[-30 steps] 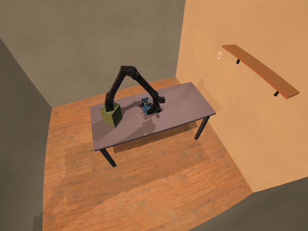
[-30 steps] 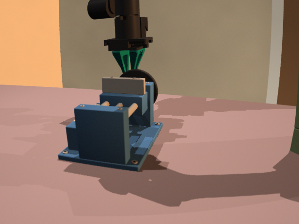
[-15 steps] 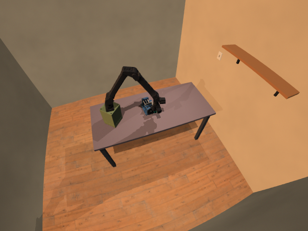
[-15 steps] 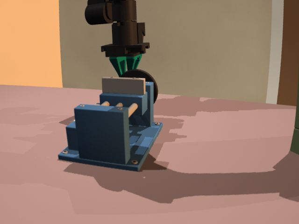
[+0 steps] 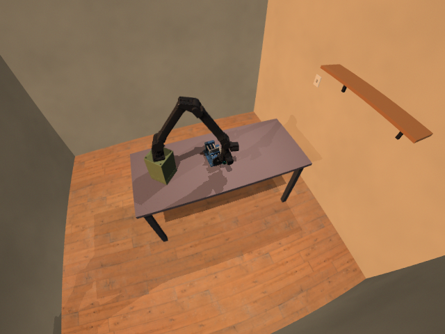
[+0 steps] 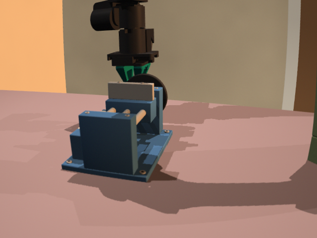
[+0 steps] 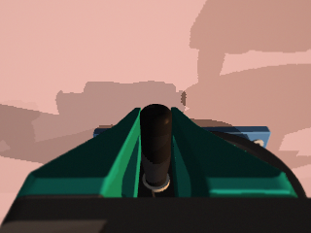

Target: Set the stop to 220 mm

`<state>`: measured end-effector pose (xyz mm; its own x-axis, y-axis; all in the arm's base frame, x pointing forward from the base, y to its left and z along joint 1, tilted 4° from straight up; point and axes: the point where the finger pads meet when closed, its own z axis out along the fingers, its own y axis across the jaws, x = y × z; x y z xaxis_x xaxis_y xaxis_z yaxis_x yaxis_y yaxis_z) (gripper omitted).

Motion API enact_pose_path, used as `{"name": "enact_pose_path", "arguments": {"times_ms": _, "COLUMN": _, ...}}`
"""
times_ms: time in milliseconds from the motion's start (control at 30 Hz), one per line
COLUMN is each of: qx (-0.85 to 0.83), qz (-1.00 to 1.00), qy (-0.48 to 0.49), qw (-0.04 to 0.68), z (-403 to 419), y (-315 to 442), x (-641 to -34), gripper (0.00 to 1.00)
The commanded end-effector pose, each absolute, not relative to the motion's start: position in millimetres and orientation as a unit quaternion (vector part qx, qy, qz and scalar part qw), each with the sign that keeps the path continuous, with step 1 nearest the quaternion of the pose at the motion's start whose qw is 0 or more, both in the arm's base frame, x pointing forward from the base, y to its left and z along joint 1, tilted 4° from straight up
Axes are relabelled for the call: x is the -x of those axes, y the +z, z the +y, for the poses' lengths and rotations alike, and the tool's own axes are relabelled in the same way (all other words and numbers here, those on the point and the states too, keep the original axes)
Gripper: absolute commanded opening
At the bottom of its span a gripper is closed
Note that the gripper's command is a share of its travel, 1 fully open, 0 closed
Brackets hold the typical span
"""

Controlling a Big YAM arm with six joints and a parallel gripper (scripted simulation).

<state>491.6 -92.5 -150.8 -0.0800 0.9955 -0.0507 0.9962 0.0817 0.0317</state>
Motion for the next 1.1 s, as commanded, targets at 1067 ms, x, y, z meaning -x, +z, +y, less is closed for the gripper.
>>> {"name": "enact_pose_path", "arguments": {"times_ms": 1067, "qx": -0.677, "qz": 0.735, "qy": 0.000, "qw": 0.040, "z": -102, "y": -184, "x": -481, "gripper": 0.06}}
